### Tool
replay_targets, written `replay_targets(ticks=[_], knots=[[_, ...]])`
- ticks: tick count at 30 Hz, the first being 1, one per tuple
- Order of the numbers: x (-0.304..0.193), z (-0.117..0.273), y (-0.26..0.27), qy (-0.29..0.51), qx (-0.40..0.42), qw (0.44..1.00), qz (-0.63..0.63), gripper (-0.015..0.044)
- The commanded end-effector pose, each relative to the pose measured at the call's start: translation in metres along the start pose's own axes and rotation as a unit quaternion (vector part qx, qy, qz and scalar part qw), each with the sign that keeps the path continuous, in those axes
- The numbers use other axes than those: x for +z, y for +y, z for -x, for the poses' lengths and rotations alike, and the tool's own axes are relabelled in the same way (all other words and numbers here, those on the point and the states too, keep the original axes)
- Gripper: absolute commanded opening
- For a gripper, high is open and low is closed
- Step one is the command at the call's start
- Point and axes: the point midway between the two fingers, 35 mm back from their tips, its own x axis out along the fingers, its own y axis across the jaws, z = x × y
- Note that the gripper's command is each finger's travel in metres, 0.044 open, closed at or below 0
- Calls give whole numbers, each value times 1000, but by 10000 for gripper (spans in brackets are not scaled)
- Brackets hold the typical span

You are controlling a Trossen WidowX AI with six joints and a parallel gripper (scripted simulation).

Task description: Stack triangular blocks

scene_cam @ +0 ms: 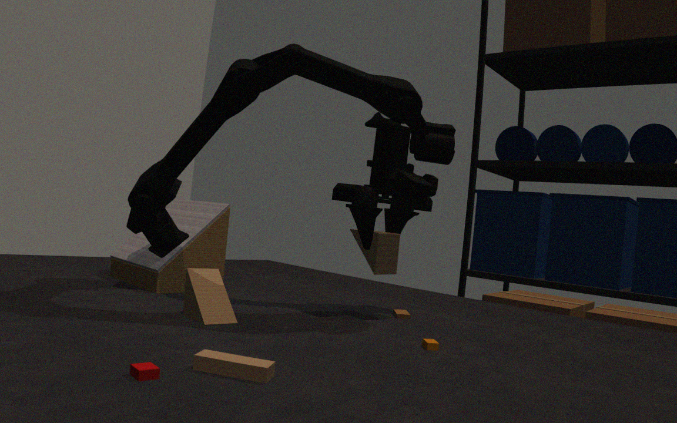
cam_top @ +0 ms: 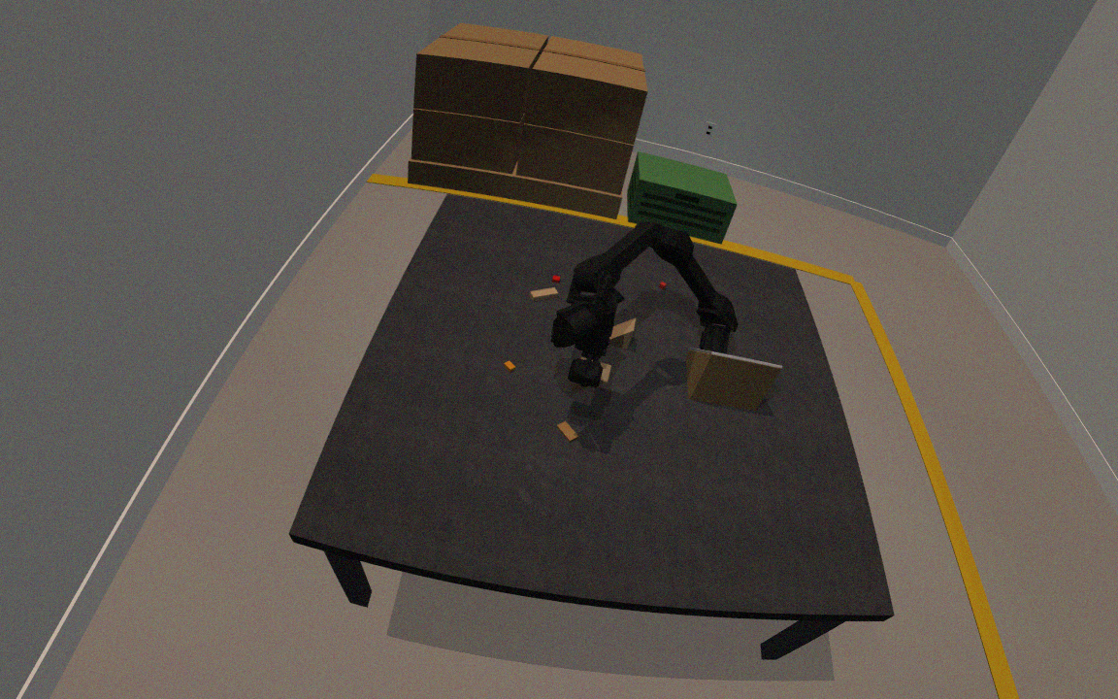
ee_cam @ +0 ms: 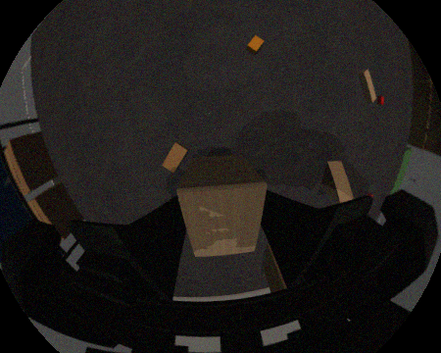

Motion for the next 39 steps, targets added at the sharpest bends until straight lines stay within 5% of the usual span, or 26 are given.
replay_targets(ticks=[1, 39], knots=[[7, 6, -16, -2, 2, 1000, -8, 0], [32, 46, -190, -3, -5, 1000, 8, 0]])
